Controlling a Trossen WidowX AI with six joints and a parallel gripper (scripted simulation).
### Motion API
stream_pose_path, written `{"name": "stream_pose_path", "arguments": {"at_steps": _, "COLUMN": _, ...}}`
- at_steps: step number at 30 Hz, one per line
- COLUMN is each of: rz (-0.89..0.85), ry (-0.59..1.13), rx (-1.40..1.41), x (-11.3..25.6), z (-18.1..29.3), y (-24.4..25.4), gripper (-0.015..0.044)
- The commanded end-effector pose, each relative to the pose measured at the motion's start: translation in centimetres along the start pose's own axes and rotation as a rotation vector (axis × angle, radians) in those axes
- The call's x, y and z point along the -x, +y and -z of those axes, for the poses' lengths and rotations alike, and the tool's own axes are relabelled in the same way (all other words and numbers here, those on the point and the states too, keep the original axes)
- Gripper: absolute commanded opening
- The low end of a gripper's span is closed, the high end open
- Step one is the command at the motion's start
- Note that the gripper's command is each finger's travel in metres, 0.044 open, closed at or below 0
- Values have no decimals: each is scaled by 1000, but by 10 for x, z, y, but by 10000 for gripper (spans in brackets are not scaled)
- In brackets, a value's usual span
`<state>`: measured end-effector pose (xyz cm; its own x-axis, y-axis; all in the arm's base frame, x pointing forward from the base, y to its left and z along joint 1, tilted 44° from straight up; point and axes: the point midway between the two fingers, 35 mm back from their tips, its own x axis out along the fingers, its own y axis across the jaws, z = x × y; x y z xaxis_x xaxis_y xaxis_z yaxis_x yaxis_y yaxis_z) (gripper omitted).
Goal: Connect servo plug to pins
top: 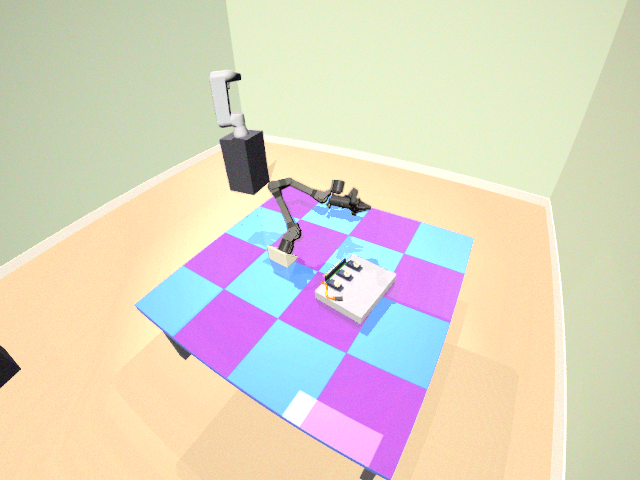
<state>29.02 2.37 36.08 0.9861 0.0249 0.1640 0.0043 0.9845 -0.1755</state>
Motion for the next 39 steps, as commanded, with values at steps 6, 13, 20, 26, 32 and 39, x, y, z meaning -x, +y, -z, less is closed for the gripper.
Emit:
{"name": "stream_pose_path", "arguments": {"at_steps": 6, "rz": 14, "ry": 99, "rx": -168, "x": -17, "z": 37, "y": -17, "gripper": 115}}
{"name": "stream_pose_path", "arguments": {"at_steps": 13, "rz": 27, "ry": 224, "rx": -282, "x": -37, "z": 57, "y": -24, "gripper": 115}}
{"name": "stream_pose_path", "arguments": {"at_steps": 20, "rz": 56, "ry": 348, "rx": -407, "x": -54, "z": 80, "y": -34, "gripper": 115}}
{"name": "stream_pose_path", "arguments": {"at_steps": 26, "rz": 92, "ry": 452, "rx": -520, "x": -66, "z": 100, "y": -43, "gripper": 115}}
{"name": "stream_pose_path", "arguments": {"at_steps": 32, "rz": 139, "ry": 554, "rx": -639, "x": -75, "z": 122, "y": -54, "gripper": 115}}
{"name": "stream_pose_path", "arguments": {"at_steps": 39, "rz": 209, "ry": 668, "rx": -784, "x": -83, "z": 148, "y": -66, "gripper": 115}}
